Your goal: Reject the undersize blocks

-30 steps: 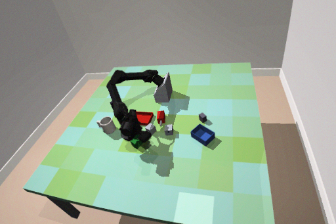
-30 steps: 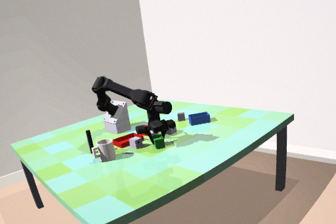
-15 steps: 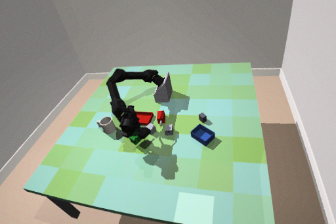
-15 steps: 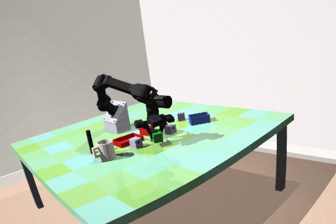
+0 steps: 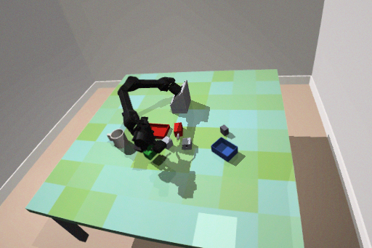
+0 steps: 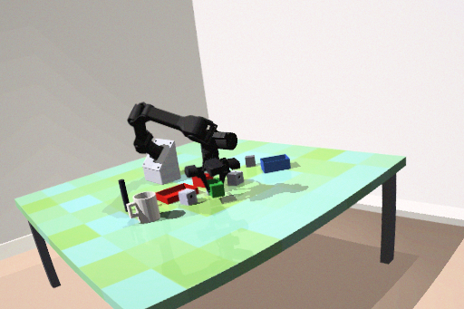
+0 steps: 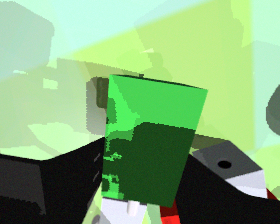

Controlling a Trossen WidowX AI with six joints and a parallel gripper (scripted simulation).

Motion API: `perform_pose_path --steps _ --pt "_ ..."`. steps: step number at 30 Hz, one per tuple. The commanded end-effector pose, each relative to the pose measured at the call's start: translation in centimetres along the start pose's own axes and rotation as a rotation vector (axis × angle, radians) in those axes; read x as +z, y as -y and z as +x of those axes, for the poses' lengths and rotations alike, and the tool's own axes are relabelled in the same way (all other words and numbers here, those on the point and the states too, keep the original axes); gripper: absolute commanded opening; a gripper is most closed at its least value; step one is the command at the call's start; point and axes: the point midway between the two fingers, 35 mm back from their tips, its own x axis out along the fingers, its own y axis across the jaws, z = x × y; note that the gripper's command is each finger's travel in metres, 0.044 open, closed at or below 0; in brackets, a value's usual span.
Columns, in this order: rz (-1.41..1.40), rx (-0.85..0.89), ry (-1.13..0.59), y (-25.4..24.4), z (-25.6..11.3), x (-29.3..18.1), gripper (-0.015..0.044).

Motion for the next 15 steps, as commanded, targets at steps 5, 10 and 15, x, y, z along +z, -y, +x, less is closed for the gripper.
perform_pose_path --steps 5,10,15 --pt "-0.35 0.015 0.019 3.2 -3.2 2.6 0.0" --pt "-0.546 0.019 0.029 5.2 -4.7 3.7 0.0" --pt "-0.546 0.019 0.029 5.2 -4.7 3.7 0.0"
